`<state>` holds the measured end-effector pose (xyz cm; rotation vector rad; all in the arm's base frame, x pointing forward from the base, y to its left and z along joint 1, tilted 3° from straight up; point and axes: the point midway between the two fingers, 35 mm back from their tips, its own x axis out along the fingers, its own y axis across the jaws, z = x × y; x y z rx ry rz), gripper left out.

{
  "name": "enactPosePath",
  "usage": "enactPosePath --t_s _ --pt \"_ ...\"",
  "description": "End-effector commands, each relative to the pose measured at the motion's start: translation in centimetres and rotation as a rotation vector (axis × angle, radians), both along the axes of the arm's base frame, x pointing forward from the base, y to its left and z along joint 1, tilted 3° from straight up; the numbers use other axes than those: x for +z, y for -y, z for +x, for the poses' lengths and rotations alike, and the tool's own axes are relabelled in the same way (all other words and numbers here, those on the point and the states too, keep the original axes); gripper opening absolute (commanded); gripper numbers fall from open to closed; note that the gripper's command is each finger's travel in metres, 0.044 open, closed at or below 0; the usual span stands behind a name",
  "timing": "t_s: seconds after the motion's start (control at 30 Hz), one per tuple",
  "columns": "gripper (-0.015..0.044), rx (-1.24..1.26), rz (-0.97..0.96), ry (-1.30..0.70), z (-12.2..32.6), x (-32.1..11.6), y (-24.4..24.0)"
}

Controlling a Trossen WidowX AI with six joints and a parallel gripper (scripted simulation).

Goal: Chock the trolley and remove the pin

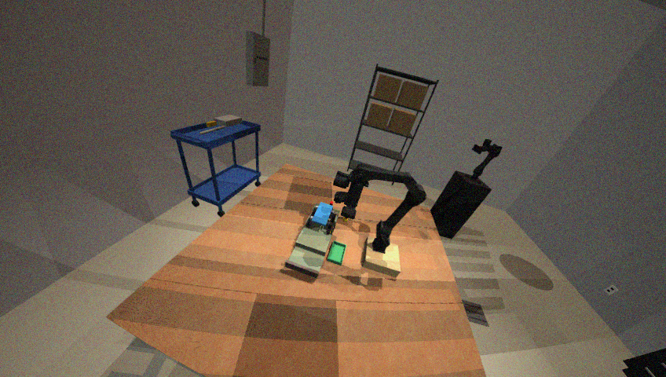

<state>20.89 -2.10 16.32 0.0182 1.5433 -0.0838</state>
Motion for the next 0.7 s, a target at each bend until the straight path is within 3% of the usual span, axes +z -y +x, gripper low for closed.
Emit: enactPosePath --t_s 0.0,0.67 --pt "0.0 -0.002 -0.003 -0.001 0.4 -0.2 -1.3" --pt "0.0 -0.001 0.003 0.0 2.3 -1.2 -8.5"
